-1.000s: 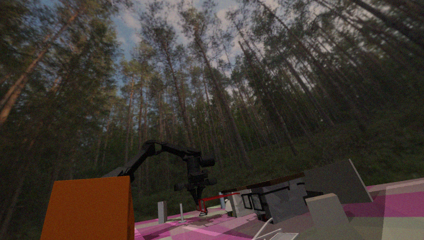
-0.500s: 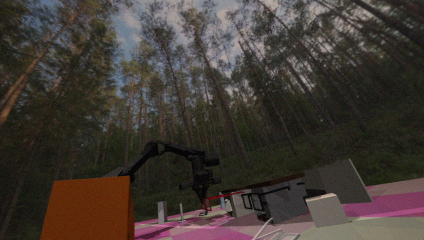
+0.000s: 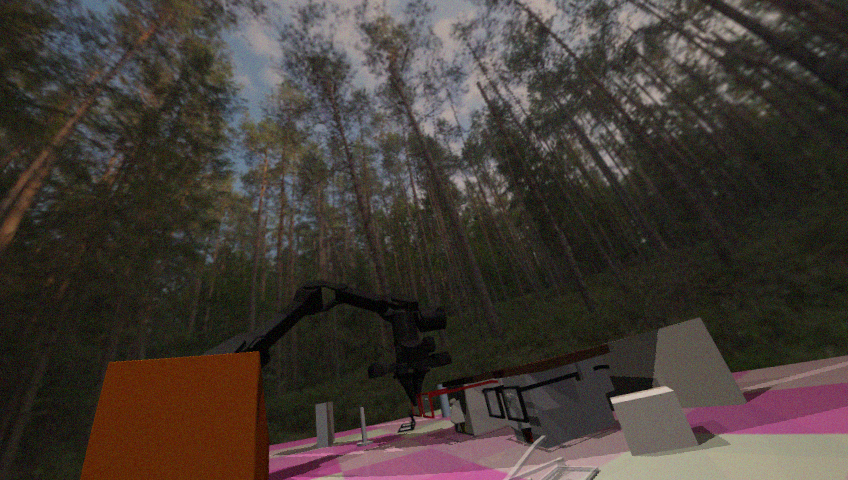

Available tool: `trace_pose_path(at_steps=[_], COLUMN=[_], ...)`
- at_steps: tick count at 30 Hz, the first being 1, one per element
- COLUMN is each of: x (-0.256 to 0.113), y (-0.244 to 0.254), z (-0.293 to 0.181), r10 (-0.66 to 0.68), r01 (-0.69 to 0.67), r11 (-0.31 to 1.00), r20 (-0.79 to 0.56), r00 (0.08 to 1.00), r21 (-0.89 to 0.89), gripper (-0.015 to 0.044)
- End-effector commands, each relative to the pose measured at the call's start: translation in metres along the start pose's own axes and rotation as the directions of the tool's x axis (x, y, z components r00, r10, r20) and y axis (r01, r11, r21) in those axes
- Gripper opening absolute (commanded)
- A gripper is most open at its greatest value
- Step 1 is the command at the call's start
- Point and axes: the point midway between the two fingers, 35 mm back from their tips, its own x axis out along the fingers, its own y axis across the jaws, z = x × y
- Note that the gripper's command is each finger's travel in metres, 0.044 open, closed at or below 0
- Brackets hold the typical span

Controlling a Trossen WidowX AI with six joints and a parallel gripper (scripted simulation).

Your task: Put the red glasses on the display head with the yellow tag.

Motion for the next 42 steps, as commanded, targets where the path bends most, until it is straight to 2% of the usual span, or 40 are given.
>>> trace_pose_path(at_steps=[1,42], x=[0.002,0.002], y=[0.006,0.056], z=[0.0,-0.001], r10=[-0.005,-0.003], r01=[0.005,0.003], r11=[1.0,1.0], r20=[-0.003,-0.003], r00=[1.0,1.0], r21=[0.007,0.005], gripper=[0.0,0.0])
